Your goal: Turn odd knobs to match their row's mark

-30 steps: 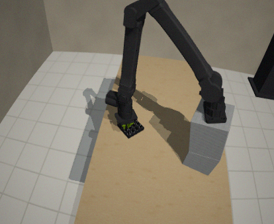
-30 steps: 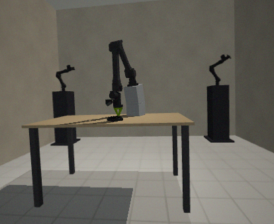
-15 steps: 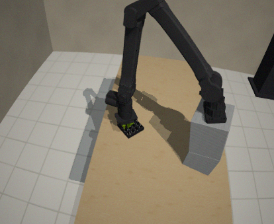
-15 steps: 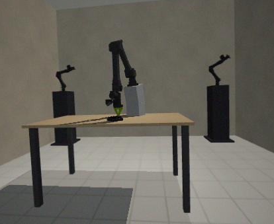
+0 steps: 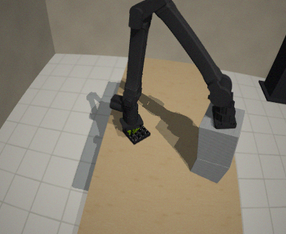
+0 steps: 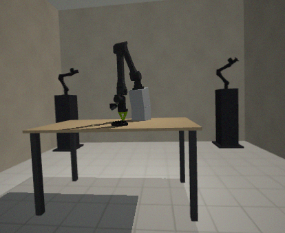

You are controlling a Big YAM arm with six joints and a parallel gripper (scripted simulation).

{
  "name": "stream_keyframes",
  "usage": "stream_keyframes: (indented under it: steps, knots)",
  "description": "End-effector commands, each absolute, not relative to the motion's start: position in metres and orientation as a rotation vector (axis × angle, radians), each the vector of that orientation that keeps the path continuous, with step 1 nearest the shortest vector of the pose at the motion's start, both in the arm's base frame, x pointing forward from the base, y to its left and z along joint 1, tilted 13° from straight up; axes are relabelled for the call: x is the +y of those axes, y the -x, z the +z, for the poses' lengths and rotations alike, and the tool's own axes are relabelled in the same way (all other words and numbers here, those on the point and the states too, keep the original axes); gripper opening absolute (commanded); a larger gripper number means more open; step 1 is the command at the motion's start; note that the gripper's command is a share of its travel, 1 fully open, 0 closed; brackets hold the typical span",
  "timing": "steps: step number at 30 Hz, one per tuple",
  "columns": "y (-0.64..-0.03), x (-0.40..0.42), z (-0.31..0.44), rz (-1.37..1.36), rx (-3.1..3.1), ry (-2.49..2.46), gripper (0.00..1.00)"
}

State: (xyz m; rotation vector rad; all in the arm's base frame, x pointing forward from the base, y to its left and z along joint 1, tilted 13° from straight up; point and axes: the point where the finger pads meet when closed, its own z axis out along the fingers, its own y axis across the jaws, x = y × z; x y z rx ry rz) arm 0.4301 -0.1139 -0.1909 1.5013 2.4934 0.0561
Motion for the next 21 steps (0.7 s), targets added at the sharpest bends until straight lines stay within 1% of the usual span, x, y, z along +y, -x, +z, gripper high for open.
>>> stream_keyframes:
  steps: [1, 21]
  knots:
    - [-0.4282, -0.1136, -0.1967, 0.05, 2.496, -1.503, 0.19]
    - [-0.4253, -0.108, -0.1978, 0.051, 2.497, -1.503, 0.19]
